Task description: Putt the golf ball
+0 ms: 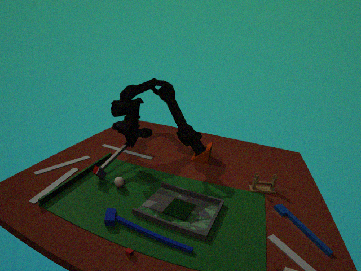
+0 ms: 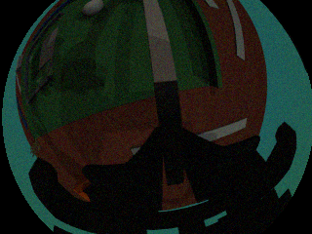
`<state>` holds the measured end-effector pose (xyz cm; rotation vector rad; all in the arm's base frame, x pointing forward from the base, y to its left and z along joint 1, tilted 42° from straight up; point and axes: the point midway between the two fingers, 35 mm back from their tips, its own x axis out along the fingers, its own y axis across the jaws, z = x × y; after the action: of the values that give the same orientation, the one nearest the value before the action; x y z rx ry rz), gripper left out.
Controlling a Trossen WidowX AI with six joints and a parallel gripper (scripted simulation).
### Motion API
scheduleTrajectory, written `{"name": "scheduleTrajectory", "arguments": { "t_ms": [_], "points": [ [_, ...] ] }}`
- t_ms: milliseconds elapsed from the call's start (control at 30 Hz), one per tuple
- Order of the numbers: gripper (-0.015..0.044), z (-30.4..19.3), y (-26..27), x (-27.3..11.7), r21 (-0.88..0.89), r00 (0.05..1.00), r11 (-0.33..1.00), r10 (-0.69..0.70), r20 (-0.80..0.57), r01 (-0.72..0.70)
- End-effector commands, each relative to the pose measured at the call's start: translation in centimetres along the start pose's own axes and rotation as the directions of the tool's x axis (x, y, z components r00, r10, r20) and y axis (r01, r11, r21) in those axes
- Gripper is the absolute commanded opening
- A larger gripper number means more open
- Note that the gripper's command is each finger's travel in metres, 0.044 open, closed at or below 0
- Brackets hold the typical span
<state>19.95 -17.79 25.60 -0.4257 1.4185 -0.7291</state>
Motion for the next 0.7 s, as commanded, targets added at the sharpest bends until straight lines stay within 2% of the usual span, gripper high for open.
{"name": "scheduleTrajectory", "arguments": {
  "t_ms": [0, 100, 400, 667],
  "points": [
    [0.0000, 0.0, 0.1, 0.0, 0.000, 1.000, 1.000, 0.000, 0.000, 0.000],
    [0.0000, 0.2, 1.0, 0.1, 0.001, 1.000, 1.000, 0.006, 0.000, -0.006],
    [0.0000, 0.3, 12.8, 0.0, -0.003, 1.000, 1.000, 0.017, 0.002, -0.017],
    [0.0000, 0.1, 13.6, -0.9, -0.007, 1.000, 1.000, 0.017, 0.014, -0.017]
  ]
}}
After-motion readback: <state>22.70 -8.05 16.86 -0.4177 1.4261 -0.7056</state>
